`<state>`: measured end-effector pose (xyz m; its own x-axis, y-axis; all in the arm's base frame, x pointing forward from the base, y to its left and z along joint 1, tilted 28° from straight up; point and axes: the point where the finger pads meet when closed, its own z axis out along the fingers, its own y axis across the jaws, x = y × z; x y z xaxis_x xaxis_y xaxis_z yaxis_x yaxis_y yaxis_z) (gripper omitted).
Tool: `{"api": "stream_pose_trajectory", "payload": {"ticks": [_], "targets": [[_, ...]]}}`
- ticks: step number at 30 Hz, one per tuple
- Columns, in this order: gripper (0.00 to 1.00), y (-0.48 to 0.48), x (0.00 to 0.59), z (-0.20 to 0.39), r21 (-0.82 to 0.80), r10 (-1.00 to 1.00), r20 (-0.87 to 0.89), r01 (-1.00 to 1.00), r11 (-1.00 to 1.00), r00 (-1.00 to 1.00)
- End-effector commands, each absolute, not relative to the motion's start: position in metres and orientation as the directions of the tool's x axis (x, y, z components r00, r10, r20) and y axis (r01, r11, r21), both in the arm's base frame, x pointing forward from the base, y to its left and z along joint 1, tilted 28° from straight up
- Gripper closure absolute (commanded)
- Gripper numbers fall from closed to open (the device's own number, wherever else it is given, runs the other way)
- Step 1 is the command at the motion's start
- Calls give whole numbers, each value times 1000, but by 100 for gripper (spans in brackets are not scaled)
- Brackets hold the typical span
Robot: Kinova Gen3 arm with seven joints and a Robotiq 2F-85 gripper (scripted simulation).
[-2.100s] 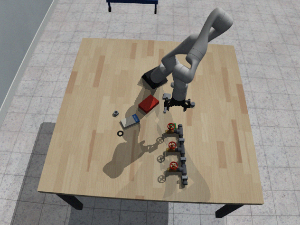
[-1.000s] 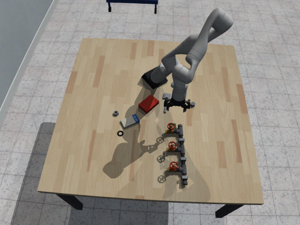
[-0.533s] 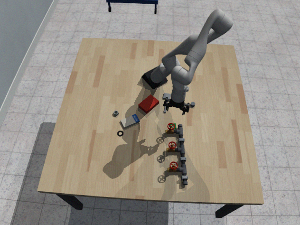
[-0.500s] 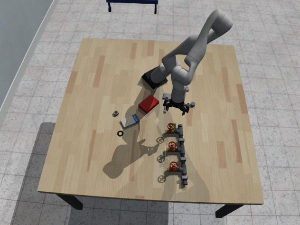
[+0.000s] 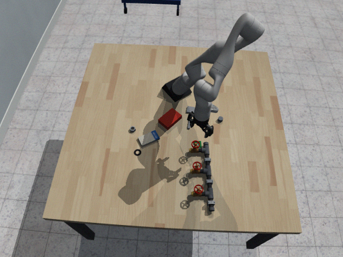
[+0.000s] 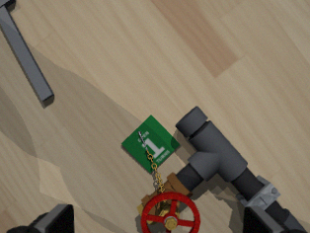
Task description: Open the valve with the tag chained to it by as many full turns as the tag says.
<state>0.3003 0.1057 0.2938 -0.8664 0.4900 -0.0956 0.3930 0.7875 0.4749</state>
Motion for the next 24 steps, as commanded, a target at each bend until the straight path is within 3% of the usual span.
{"api": "stream_pose_trajectory", "payload": {"ticks": [1, 7, 24], "targets": [[0, 106, 308, 290, 473, 612, -18, 532, 702, -791], [0, 107, 316, 286, 468, 741, 77, 680, 564, -667], [0, 110, 332, 278, 414, 889, 231, 867, 277, -394]]}}
